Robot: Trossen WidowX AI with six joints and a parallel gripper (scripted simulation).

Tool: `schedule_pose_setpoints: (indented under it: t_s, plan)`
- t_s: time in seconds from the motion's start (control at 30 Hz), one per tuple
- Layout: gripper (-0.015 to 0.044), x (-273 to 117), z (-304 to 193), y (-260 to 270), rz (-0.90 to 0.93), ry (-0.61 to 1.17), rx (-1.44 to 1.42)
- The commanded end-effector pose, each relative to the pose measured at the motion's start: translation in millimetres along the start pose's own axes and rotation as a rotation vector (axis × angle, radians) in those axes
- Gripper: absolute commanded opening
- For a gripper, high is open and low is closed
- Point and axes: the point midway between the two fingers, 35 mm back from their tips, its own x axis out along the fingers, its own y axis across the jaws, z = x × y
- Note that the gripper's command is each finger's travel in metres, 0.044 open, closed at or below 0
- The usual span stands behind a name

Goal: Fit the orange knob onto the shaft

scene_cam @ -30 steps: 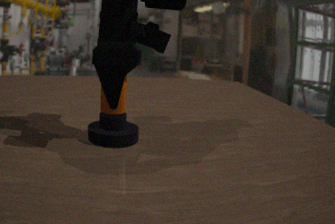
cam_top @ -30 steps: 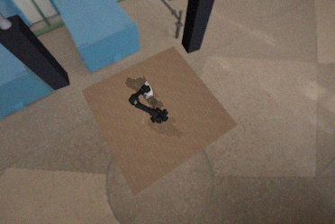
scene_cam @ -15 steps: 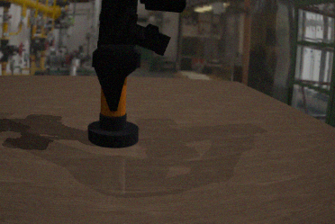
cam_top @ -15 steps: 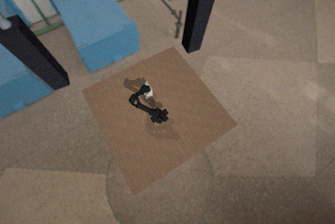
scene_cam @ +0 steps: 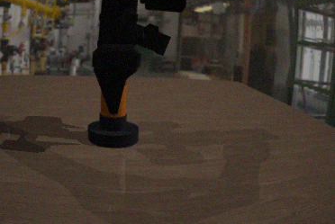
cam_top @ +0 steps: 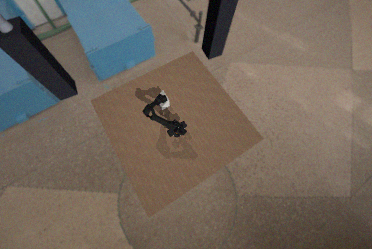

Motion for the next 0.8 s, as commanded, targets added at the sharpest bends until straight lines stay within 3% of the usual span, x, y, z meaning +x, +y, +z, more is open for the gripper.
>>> schedule_pose_setpoints:
  t_s: [0.0,0.23,0.47,0.77]
  plan:
    - [0.044,0,0,0,0.0,0.0,0.0]
    - [0.044,-3,0,0,0.001,0.0,0.0]
    - [0.044,-93,1,1,0.004,0.001,-0.001]
    - [0.044,-95,1,4,0.004,0.001,-0.001]
